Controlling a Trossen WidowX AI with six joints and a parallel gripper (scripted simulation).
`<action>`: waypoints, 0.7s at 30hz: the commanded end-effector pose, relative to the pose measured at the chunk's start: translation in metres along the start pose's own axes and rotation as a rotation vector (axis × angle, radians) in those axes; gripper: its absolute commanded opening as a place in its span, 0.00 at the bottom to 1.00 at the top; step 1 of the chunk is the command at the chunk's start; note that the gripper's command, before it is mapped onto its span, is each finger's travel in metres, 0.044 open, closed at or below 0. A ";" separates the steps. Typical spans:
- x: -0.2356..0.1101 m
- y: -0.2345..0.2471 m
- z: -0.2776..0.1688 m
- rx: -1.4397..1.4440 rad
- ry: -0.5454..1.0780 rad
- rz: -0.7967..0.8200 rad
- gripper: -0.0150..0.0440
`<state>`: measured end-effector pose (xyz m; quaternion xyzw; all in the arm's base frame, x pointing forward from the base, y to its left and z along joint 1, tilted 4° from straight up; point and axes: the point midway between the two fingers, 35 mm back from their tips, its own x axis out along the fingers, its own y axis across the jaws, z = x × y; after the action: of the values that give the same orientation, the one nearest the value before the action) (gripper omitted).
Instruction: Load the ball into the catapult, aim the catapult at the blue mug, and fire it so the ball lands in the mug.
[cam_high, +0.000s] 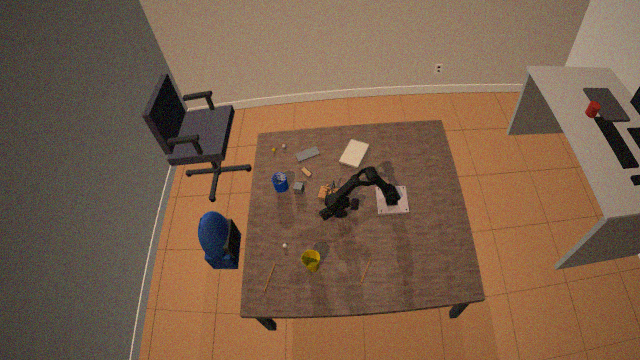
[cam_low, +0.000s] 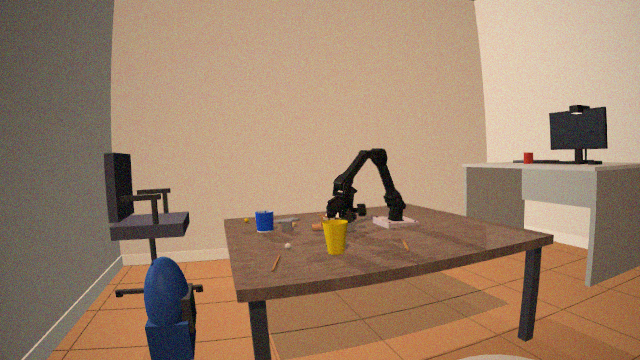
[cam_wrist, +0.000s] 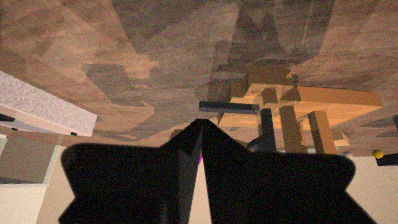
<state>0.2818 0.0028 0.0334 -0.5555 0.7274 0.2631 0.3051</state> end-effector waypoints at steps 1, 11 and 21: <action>0.005 0.001 0.004 0.000 0.004 0.001 0.25; 0.025 0.003 0.021 0.000 0.004 0.001 0.25; -0.056 -0.003 -0.002 -0.011 -0.037 -0.060 0.25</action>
<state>0.2846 0.0166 0.0337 -0.5608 0.7246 0.2704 0.2956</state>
